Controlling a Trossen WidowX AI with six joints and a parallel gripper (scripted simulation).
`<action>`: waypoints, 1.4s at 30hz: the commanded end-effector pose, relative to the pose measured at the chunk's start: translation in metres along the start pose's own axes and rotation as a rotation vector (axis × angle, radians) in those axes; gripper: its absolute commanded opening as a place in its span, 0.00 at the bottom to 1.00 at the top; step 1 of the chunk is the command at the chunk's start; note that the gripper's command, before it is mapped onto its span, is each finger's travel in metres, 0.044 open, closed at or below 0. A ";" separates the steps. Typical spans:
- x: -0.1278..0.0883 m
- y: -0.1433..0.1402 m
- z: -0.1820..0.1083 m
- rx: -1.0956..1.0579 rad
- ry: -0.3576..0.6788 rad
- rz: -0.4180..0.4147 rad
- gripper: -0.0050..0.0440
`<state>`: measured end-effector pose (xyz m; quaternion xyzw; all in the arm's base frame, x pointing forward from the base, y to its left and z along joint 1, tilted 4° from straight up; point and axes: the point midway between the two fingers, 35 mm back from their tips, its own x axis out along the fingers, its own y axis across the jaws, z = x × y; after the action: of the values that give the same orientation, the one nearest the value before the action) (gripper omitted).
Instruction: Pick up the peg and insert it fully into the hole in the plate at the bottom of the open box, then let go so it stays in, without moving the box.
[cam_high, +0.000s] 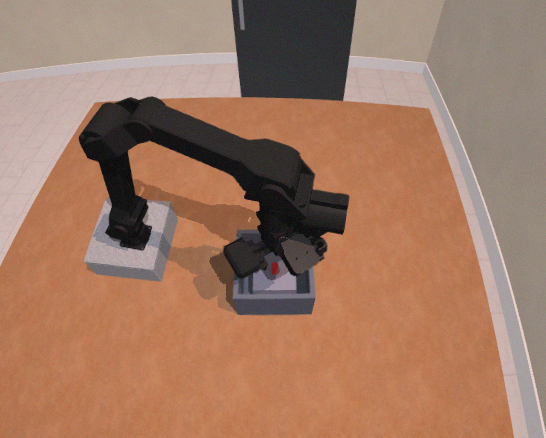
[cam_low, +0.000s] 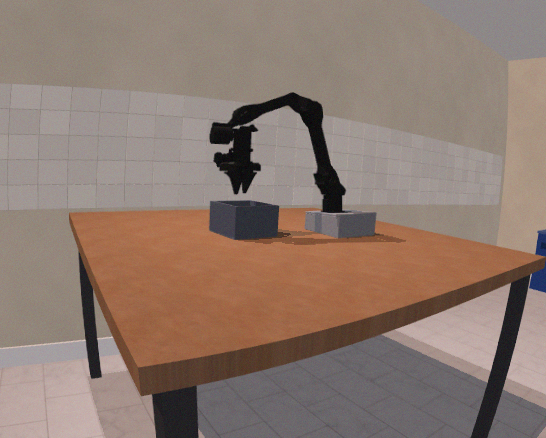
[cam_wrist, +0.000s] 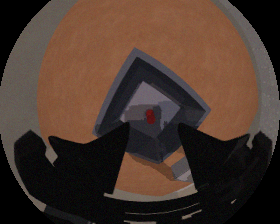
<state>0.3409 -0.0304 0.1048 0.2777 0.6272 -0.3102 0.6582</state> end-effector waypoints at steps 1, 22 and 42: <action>-0.010 0.001 0.002 0.004 -0.016 0.010 0.85; -0.010 0.001 0.002 0.004 -0.016 0.010 1.00; -0.010 0.001 0.002 0.004 -0.016 0.010 1.00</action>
<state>0.3428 -0.0298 0.1142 0.2797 0.6219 -0.3081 0.6634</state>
